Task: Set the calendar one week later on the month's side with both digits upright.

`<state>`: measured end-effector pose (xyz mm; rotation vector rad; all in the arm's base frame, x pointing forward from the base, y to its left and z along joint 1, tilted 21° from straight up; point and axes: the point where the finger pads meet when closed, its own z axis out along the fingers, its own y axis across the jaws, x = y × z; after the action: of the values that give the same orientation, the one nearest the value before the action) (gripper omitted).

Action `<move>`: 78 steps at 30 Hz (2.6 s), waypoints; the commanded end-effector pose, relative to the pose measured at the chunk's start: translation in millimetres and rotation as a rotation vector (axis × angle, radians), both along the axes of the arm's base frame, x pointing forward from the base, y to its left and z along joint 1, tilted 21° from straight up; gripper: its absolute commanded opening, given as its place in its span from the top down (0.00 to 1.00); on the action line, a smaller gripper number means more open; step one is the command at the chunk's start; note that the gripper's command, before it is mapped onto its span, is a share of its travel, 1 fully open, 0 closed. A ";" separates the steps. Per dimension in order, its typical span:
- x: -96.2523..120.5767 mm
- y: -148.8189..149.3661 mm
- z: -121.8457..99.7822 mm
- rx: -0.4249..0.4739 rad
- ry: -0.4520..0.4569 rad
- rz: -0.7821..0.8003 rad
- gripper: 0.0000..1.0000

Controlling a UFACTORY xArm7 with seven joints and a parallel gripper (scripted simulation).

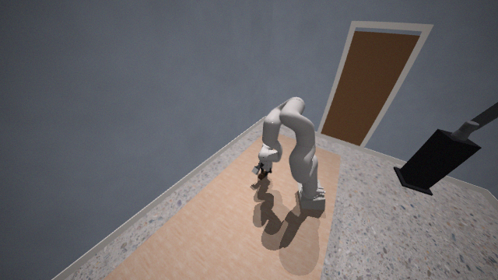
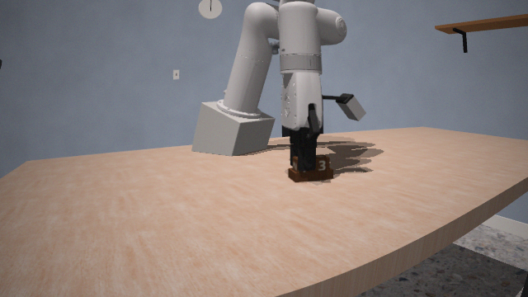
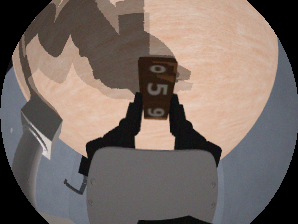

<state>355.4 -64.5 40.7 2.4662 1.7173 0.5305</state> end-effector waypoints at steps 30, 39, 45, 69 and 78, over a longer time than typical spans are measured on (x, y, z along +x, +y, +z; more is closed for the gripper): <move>-11.6 -5.0 35.5 -0.001 -0.002 -0.001 0.53; -26.0 -10.2 75.9 -0.001 -0.002 -0.001 0.53; -29.1 -11.4 84.6 -0.001 -0.002 -0.001 0.53; -29.3 -11.4 85.1 -0.001 -0.002 -0.001 0.00; -32.8 -12.7 95.0 -0.001 -0.002 -0.001 0.00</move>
<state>324.0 -75.7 127.5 2.4674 1.7179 0.5296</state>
